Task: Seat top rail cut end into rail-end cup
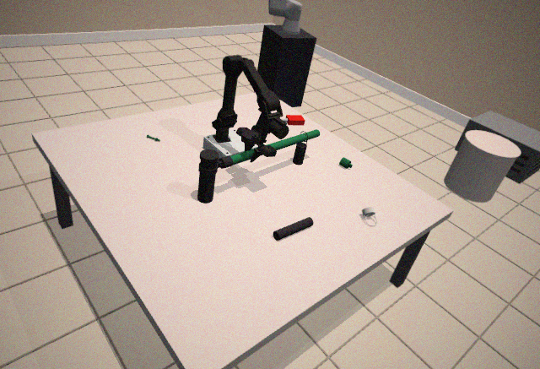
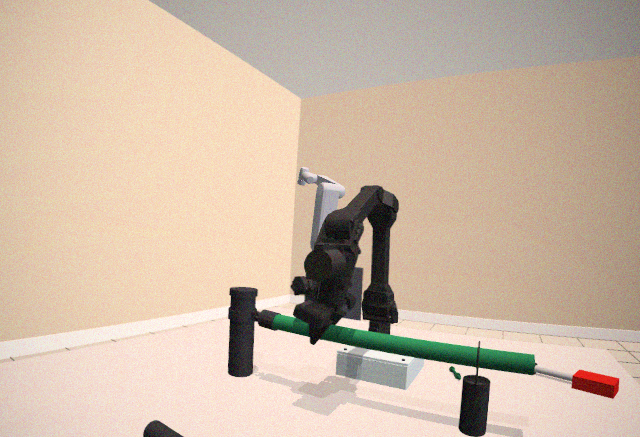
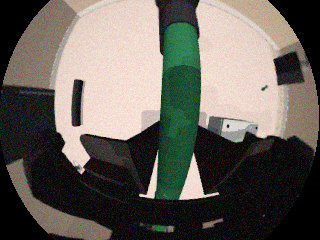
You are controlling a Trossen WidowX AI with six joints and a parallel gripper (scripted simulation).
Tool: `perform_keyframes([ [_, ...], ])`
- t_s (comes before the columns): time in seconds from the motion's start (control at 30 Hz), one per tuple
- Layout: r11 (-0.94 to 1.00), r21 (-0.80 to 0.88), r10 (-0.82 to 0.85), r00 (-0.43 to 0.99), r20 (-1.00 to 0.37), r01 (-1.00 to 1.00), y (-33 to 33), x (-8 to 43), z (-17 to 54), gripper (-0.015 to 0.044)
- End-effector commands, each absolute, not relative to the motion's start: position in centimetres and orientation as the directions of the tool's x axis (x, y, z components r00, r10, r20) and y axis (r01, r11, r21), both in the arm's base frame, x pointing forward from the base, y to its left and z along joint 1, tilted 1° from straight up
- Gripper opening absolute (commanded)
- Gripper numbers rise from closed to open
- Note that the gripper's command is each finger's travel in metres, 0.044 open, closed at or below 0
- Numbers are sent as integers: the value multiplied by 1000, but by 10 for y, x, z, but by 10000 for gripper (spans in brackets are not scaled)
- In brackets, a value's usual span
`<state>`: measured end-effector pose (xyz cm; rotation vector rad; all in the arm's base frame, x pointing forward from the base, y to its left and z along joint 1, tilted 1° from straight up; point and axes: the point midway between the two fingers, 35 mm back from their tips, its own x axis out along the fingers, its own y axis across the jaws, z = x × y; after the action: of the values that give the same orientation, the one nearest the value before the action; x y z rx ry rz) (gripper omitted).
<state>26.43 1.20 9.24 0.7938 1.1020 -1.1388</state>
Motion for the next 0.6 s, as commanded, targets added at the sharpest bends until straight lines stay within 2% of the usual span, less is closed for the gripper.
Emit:
perform_keyframes([
  [0.0,264,-40,-295,41,-955,964,13,264,92,105],
  [0.43,264,-40,-293,41,-955,964,32,261,111,440],
  [0.57,264,-40,-292,40,-956,964,47,256,126,440],
])
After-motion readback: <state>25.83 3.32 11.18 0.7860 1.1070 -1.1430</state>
